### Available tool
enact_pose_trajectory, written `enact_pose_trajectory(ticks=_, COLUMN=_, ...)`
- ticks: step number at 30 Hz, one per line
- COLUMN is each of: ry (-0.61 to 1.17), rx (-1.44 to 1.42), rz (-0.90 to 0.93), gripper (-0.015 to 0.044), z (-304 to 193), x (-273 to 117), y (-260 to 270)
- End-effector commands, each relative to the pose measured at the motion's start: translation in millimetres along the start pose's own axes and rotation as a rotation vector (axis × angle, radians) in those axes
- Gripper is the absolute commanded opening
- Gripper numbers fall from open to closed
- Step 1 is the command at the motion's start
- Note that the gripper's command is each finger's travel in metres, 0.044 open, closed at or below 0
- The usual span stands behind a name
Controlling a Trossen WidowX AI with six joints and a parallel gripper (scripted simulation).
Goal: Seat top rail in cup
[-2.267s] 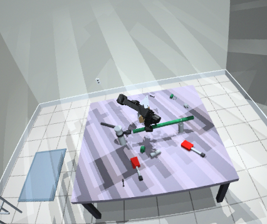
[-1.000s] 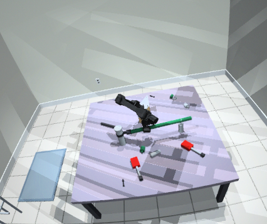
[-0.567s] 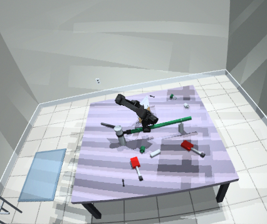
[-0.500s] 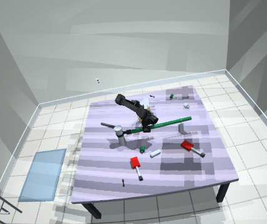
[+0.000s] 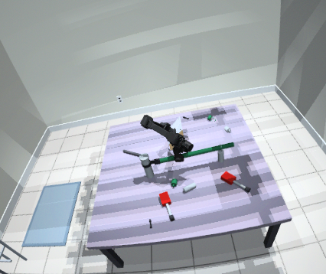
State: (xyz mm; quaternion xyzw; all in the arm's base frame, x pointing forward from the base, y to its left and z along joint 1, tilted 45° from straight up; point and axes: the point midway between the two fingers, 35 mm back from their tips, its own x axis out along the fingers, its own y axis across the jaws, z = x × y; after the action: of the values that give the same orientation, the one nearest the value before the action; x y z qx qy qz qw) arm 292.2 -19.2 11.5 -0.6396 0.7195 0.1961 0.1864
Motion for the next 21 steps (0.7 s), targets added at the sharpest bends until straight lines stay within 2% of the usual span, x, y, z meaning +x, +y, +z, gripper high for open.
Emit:
enact_pose_trajectory(ticks=1, ry=0.008, rx=-0.002, rz=-0.005, gripper=0.0000, z=-1.4, x=-2.0, y=-0.7)
enact_pose_trajectory(ticks=21, ry=0.005, rx=-0.001, rz=0.003, gripper=0.0000, z=-1.5, x=-1.7, y=-0.1)
